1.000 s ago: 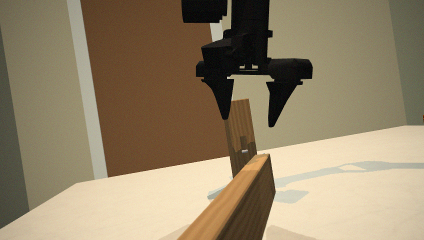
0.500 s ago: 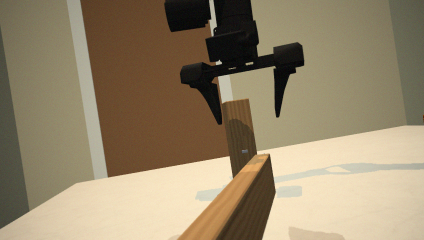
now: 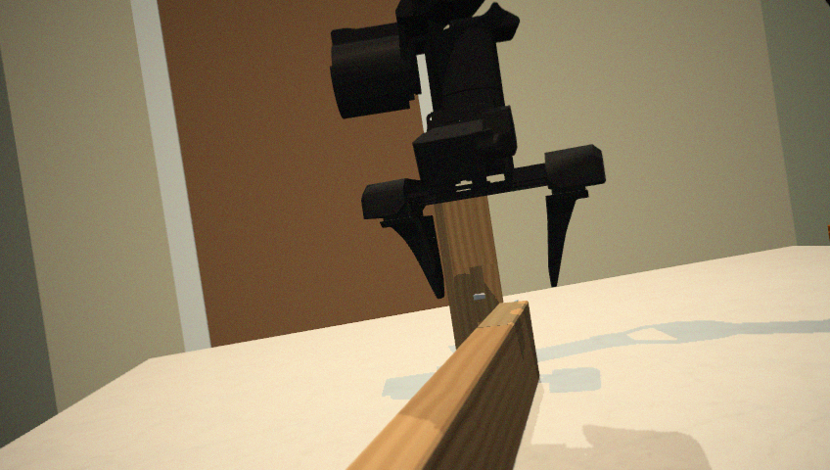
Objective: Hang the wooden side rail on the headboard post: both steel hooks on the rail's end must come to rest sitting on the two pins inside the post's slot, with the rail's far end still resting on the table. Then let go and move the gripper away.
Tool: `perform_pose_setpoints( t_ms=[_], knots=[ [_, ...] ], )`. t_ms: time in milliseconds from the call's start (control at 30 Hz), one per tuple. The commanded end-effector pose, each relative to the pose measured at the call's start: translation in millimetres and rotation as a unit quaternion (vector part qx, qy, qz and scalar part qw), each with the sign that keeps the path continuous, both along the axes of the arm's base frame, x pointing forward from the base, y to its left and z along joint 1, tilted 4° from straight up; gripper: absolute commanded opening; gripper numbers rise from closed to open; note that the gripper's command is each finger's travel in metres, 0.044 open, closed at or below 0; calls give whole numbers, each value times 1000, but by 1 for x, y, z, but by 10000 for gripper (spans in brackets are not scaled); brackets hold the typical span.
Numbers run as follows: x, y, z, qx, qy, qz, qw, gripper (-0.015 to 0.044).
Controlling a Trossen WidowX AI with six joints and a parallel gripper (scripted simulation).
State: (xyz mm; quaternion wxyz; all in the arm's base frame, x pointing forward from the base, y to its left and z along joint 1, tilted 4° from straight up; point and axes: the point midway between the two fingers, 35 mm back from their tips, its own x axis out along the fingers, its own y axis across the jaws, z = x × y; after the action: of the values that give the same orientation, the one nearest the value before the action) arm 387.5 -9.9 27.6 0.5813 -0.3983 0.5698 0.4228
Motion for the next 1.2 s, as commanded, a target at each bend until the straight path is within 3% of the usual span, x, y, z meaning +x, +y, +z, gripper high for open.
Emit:
perform_pose_setpoints(
  t_ms=[0, 1167],
  knots=[
    [-1, 1, -7, 2, 3, 2, 1000, 440],
    [-2, 3, -63, 3, 3, 2, 1000, 440]
  ],
)
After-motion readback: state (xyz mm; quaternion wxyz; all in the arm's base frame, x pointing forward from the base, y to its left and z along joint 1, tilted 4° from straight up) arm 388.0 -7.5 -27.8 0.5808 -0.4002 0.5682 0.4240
